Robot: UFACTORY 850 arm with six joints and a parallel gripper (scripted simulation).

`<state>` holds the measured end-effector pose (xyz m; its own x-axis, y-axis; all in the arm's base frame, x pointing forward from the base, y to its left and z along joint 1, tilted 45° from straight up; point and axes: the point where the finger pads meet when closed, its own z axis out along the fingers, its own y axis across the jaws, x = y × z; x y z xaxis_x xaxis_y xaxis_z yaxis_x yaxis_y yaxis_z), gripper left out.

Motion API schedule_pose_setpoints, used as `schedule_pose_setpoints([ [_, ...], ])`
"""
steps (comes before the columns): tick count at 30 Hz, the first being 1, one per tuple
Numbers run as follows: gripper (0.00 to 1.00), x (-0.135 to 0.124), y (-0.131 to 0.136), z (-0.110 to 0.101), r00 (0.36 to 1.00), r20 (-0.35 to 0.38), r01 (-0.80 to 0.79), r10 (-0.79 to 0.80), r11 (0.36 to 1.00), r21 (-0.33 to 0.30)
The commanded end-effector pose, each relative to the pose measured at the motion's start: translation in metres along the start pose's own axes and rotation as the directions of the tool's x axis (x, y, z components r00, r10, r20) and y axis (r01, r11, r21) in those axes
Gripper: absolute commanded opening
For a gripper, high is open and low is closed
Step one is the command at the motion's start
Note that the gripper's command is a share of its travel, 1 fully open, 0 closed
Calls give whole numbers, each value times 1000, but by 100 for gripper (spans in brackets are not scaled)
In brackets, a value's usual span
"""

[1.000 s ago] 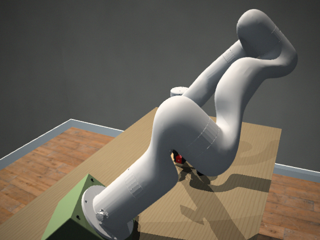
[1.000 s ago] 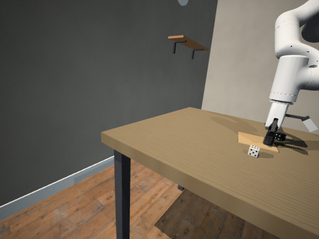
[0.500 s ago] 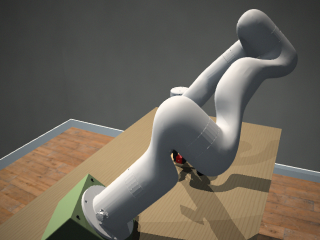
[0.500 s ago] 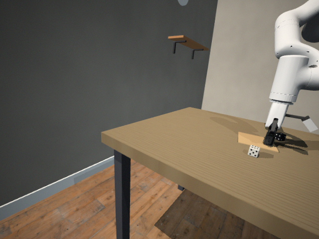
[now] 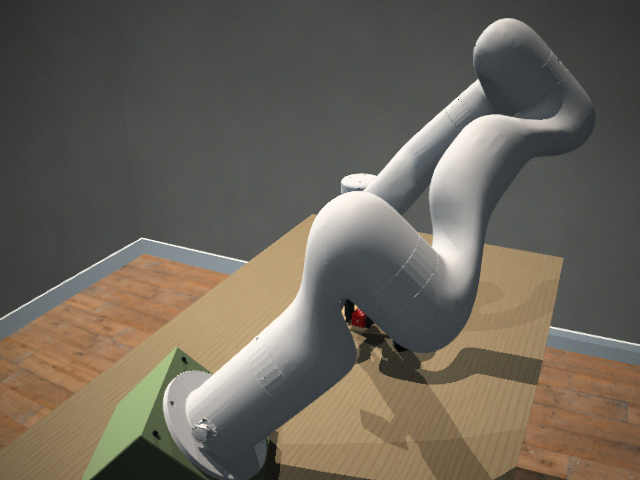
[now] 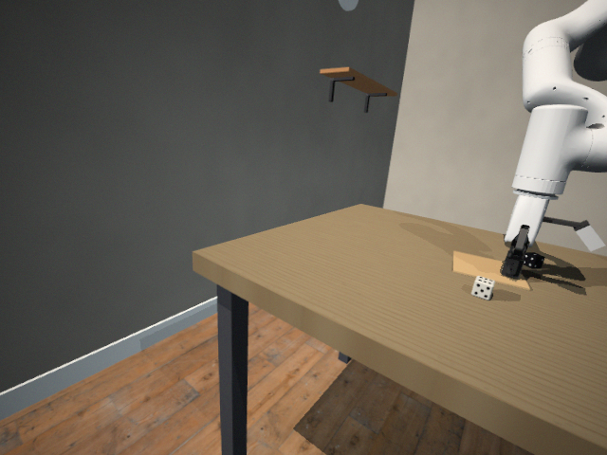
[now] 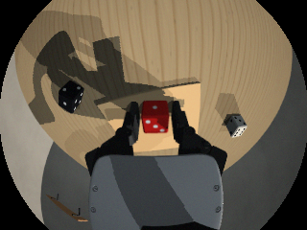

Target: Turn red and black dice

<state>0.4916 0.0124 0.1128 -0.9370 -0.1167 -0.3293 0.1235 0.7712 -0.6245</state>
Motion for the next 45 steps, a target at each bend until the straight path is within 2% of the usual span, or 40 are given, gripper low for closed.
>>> schedule_pose_setpoints([
  [1, 47, -1, 0, -1, 1000, 1, 0, 0, 1000, 0],
  [7, 47, -1, 0, -11, 1000, 1, 0, 0, 1000, 0],
  [16, 47, 0, 0, -56, 1000, 1, 0, 0, 1000, 0],
  [18, 47, 0, 0, -56, 1000, 1, 0, 0, 1000, 0],
  [24, 47, 0, 0, -82, 1000, 1, 0, 0, 1000, 0],
  [31, 47, 0, 0, -90, 1000, 1, 0, 0, 1000, 0],
  [32, 100, 0, 0, -90, 1000, 1, 0, 0, 1000, 0],
  [45, 100, 0, 0, -90, 1000, 1, 0, 0, 1000, 0],
])
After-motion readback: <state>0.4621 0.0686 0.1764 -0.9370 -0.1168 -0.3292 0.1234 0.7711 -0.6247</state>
